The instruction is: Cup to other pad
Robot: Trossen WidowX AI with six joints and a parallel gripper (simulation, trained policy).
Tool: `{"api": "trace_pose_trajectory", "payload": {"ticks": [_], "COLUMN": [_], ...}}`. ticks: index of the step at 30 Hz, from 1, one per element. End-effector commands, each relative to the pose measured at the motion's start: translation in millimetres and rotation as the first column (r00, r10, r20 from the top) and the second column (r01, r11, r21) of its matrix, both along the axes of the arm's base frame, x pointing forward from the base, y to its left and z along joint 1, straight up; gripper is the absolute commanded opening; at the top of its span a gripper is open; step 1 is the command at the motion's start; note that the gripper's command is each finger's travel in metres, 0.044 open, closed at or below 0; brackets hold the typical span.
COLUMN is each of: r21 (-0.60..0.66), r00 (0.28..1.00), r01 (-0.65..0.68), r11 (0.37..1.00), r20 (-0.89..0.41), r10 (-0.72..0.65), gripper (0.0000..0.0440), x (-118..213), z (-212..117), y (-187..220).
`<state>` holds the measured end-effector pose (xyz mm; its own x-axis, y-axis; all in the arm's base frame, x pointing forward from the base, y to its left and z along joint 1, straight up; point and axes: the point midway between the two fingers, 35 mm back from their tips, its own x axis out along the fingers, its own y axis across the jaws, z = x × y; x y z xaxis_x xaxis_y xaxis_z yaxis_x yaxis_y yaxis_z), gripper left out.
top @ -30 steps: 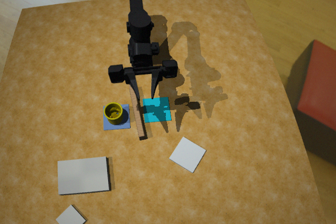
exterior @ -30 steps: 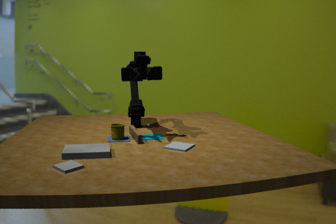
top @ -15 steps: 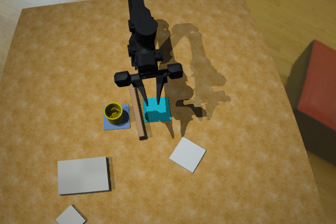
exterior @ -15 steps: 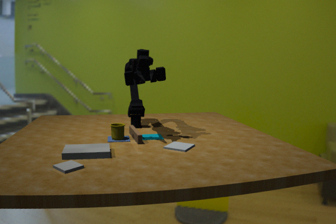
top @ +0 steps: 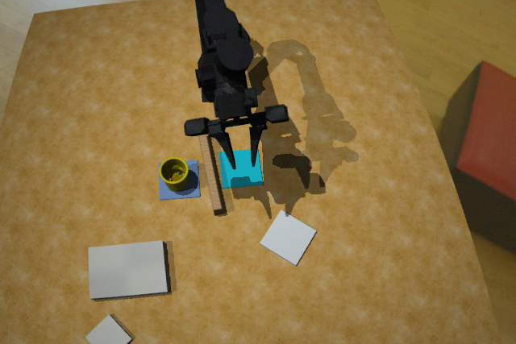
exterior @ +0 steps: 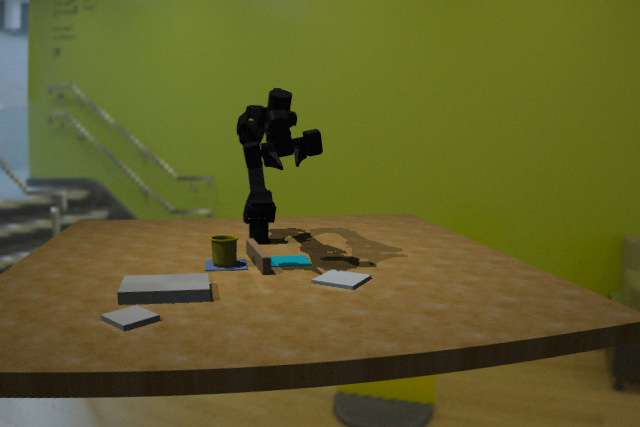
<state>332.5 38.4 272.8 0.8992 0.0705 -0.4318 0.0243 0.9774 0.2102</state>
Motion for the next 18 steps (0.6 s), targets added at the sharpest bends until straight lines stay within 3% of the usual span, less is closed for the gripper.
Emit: {"api": "trace_pose_trajectory", "payload": {"ticks": [1, 18], "r21": [0.011, -0.010], "r00": [0.999, 0.950], "r01": [0.007, 0.022], "r11": [1.000, 1.000], "r20": [-0.052, -0.312], "r10": [-0.007, -0.024], "gripper": [0.0154, 0.0120], "x": [1.7, -1.5], "z": [-2.3, -26.6], "y": [2.8, 5.2]}}
